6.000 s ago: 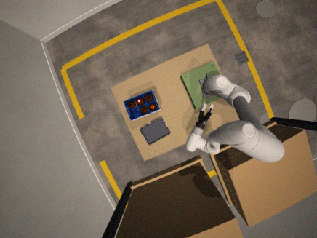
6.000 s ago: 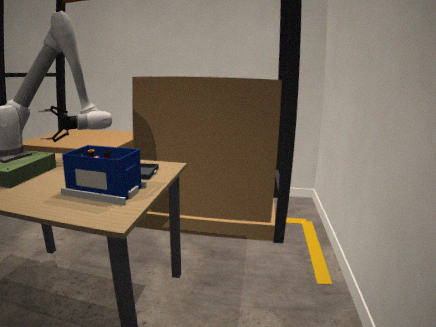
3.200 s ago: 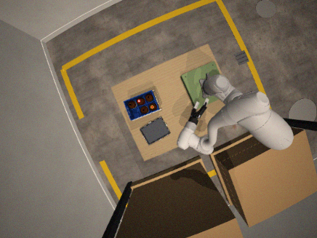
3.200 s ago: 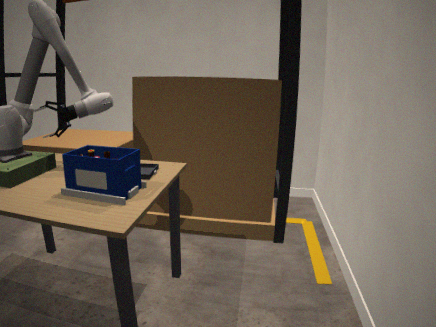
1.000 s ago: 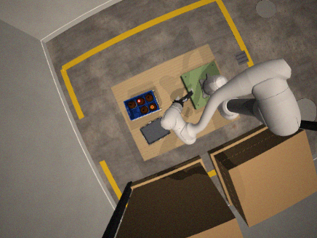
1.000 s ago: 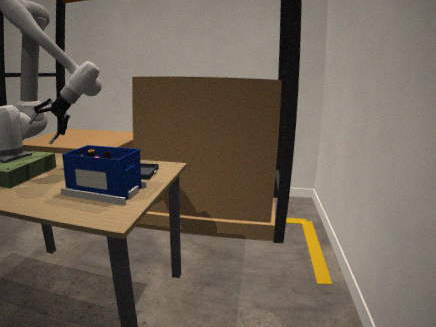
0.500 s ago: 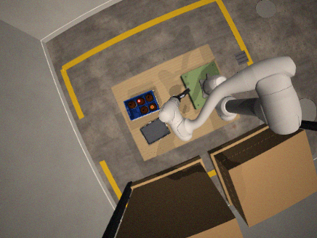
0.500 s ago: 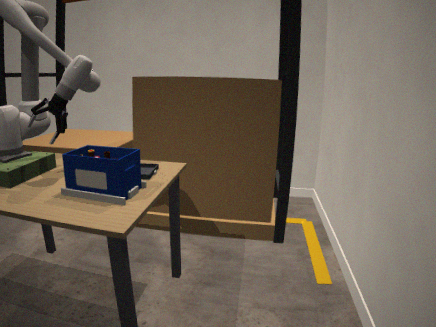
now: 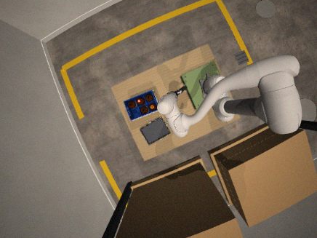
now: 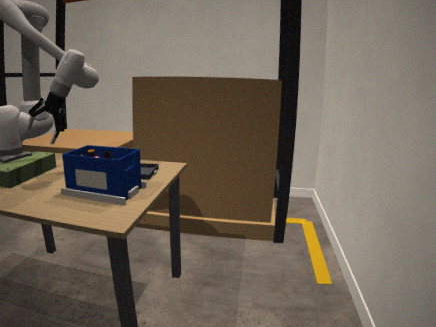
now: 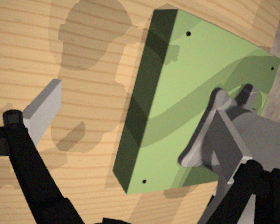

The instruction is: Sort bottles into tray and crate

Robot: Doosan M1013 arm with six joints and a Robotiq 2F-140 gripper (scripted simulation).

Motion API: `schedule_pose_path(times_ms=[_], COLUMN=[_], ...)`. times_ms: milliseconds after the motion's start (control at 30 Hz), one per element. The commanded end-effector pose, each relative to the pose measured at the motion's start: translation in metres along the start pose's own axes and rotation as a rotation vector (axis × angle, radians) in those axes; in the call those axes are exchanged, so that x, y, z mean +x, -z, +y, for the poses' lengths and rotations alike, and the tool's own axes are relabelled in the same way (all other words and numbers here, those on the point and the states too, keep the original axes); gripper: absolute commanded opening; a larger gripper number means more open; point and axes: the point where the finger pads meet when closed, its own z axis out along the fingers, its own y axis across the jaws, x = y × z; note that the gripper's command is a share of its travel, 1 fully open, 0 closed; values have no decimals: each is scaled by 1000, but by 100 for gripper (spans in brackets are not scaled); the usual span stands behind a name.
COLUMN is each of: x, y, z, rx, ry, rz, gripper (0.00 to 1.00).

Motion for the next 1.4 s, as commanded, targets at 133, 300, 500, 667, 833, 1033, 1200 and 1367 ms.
schedule_pose_path(times_ms=[133, 300, 500, 667, 833, 1033, 1200, 1367], x=[23, 22, 34, 43, 41, 47, 51, 50], y=[8, 7, 14, 19, 18, 27, 34, 32], z=[-18, -20, -35, -47, -48, -66, -80, -81], rx=[98, 103, 169, 224, 228, 295, 350, 349], ry=[-34, -38, -61, -81, -84, -108, -127, -128], rz=[-46, -48, -79, -105, -108, -138, -164, -166], gripper=[100, 100, 100, 100, 100, 100, 100, 100])
